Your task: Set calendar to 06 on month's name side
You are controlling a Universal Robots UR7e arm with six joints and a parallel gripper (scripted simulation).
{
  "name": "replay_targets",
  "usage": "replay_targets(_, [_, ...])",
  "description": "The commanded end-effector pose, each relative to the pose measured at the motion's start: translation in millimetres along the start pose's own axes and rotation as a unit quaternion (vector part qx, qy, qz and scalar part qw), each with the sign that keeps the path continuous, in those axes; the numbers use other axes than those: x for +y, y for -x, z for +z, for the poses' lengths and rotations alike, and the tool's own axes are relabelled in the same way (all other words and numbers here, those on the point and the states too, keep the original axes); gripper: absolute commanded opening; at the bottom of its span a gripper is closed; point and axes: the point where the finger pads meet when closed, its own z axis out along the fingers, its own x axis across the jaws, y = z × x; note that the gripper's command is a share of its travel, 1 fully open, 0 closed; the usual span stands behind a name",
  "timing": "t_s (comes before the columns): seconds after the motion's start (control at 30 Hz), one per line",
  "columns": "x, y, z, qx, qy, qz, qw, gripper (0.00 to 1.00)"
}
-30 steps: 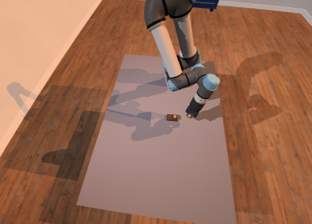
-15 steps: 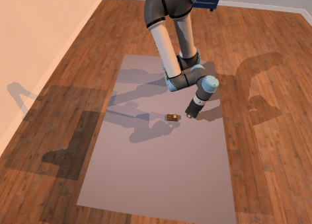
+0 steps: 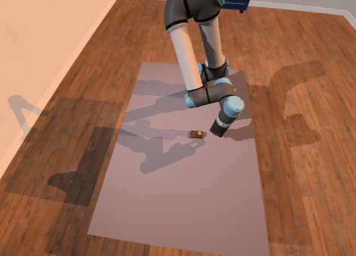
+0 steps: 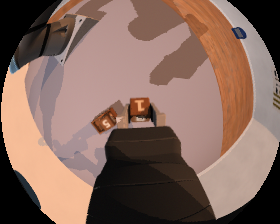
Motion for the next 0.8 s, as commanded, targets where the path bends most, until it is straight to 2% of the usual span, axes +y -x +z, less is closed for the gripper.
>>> replay_targets(0.0, [0.1,0.2,-1.0,0.001,-0.012,0.001,1.0,0.6])
replay_targets(0.27, [0.3,0.1,-0.5,0.0,-0.022,0.0,1.0,0.6])
replay_targets(0.63, [2.6,0.1,0.2,0.0,-0.125,0.0,0.992,0.6])
replay_targets(0.77, [2.9,0.2,-0.3,0.001,-0.136,0.0,0.991,0.6])
